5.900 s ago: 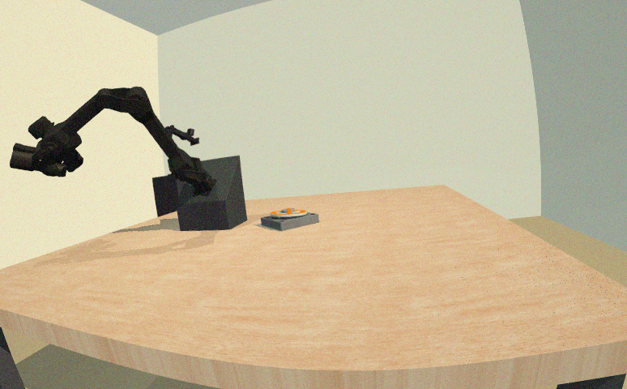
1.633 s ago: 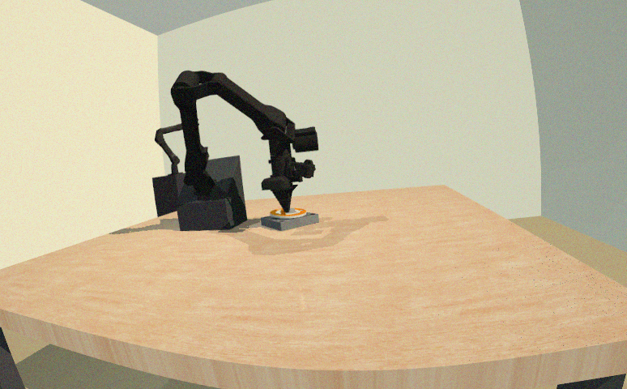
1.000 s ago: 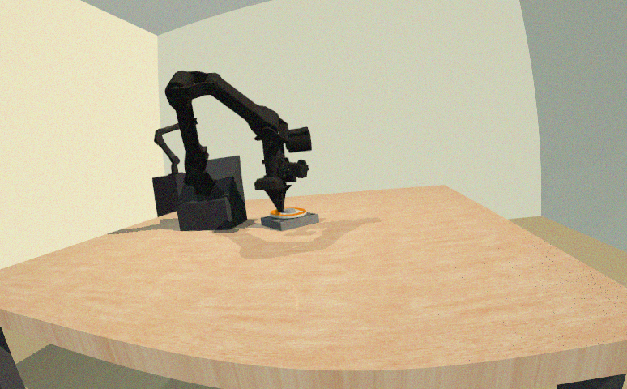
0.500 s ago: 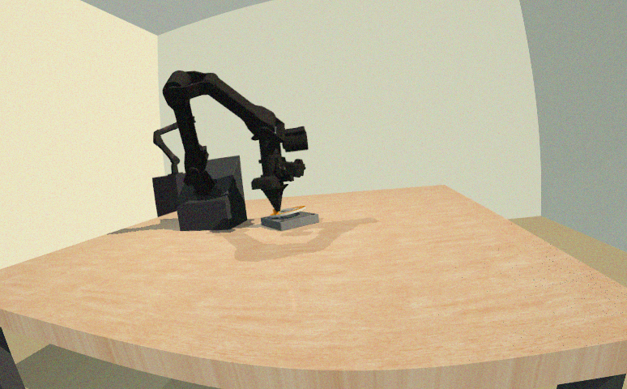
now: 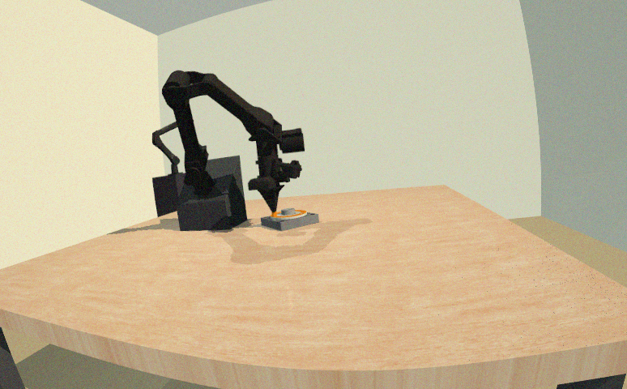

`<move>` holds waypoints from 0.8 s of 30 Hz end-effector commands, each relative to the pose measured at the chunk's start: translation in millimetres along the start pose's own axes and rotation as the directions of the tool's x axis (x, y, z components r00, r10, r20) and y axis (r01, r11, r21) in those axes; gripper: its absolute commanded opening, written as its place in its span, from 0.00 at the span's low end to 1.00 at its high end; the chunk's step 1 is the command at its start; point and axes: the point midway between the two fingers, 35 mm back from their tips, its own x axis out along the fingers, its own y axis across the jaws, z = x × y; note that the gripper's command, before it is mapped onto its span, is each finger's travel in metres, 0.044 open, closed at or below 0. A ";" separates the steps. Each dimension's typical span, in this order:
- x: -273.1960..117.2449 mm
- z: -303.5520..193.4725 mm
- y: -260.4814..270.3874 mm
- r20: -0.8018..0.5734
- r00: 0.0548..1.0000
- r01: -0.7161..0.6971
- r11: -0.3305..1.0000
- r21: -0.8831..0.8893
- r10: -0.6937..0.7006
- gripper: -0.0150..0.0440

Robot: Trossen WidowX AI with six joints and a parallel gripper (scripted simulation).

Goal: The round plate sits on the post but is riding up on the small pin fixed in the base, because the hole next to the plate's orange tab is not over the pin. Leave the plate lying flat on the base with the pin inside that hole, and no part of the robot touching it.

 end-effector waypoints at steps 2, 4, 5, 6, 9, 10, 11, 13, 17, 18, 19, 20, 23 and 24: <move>0.5 -2.2 2.2 -0.002 1.000 -0.004 1.000 0.004 0.004 0.25; -4.8 -1.4 2.2 -0.002 1.000 -0.005 1.000 0.004 0.005 0.25; -9.4 -0.9 2.2 -0.002 1.000 -0.005 1.000 0.004 0.005 0.25; -14.3 -0.7 2.3 -0.002 1.000 -0.006 1.000 0.004 0.006 0.25; -29.6 -1.5 2.5 -0.002 1.000 -0.007 1.000 0.003 0.007 0.25; -33.8 -2.2 2.8 -0.002 1.000 -0.007 1.000 0.003 0.007 0.25; -38.1 -2.8 2.9 -0.002 1.000 -0.006 1.000 0.003 0.006 0.25; -45.1 -3.8 3.4 -0.002 1.000 -0.006 1.000 0.003 0.006 0.25; -38.4 -3.5 4.6 -0.007 1.000 0.000 1.000 -0.007 0.000 0.25; -38.4 -3.5 4.6 -0.007 1.000 0.000 1.000 -0.007 0.000 0.25; -38.4 -3.5 4.6 -0.007 1.000 0.000 1.000 -0.007 0.000 0.25; -38.4 -3.5 4.6 -0.007 1.000 0.000 1.000 -0.007 0.000 0.25; -38.4 -3.5 4.6 -0.007 1.000 0.000 1.000 -0.007 0.000 0.25; -38.4 -3.5 4.6 -0.007 1.000 0.000 1.000 -0.007 0.000 0.25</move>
